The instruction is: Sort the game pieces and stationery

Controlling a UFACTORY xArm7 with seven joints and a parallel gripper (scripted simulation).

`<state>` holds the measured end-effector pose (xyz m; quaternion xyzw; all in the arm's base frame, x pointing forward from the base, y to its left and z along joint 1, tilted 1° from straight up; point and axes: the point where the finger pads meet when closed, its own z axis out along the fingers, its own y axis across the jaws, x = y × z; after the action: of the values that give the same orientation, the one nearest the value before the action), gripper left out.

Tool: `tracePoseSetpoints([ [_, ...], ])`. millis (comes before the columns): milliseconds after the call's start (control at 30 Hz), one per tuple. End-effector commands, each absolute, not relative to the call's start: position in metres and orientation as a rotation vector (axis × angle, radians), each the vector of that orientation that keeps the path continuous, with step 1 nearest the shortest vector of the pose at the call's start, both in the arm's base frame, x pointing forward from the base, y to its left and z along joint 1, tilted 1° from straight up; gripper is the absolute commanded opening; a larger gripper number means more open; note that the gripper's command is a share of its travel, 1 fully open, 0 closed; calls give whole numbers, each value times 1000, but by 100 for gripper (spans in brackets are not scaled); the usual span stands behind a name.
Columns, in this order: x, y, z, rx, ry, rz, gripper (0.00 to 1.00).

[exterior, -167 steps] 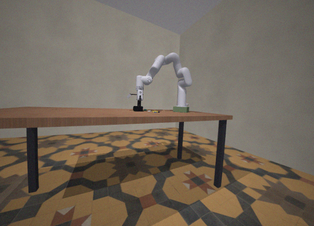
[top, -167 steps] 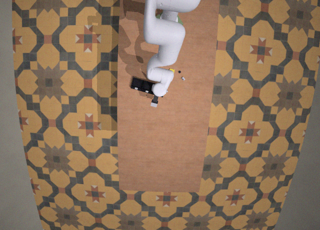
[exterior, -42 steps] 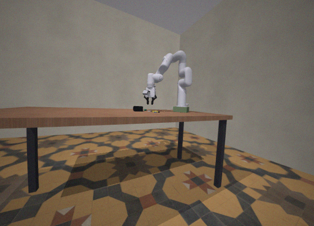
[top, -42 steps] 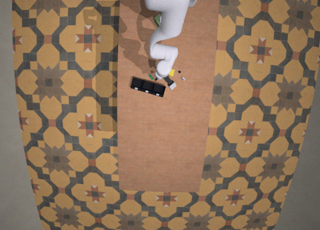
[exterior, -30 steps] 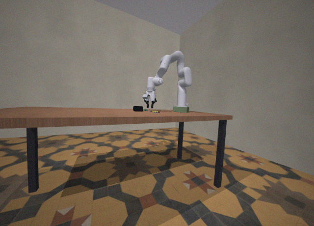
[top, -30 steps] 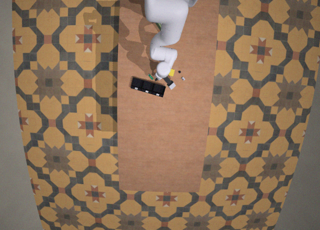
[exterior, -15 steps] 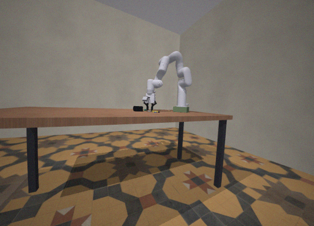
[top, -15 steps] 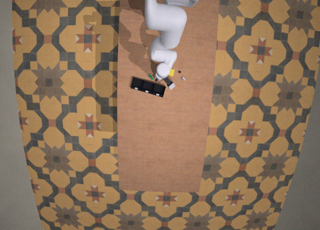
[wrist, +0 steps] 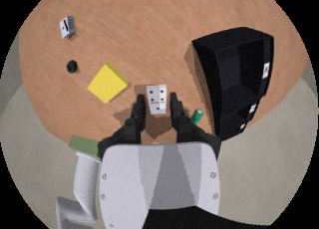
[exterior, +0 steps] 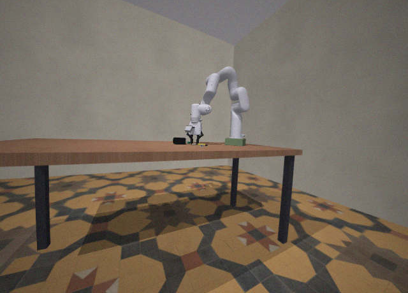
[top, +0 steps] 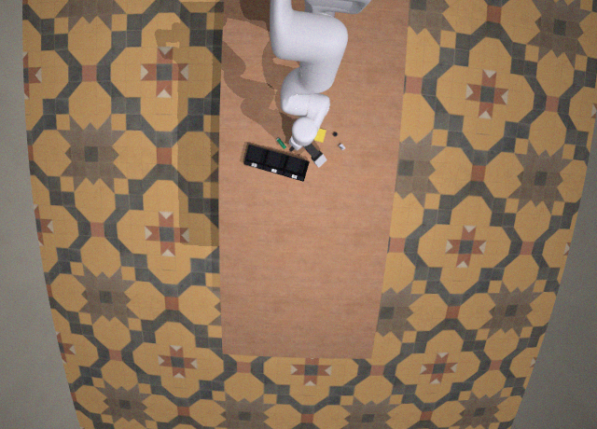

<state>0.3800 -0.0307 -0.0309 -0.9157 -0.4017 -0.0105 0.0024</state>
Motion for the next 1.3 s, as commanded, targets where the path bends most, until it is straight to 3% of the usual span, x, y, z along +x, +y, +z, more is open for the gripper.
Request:
tracePoseSetpoints([
  [0,381,-31,-30,-2874,-1261,-38,41],
  [33,381,-31,-30,-2874,-1261,-38,0],
  [1267,381,-31,-10,-2874,-1261,-38,0],
])
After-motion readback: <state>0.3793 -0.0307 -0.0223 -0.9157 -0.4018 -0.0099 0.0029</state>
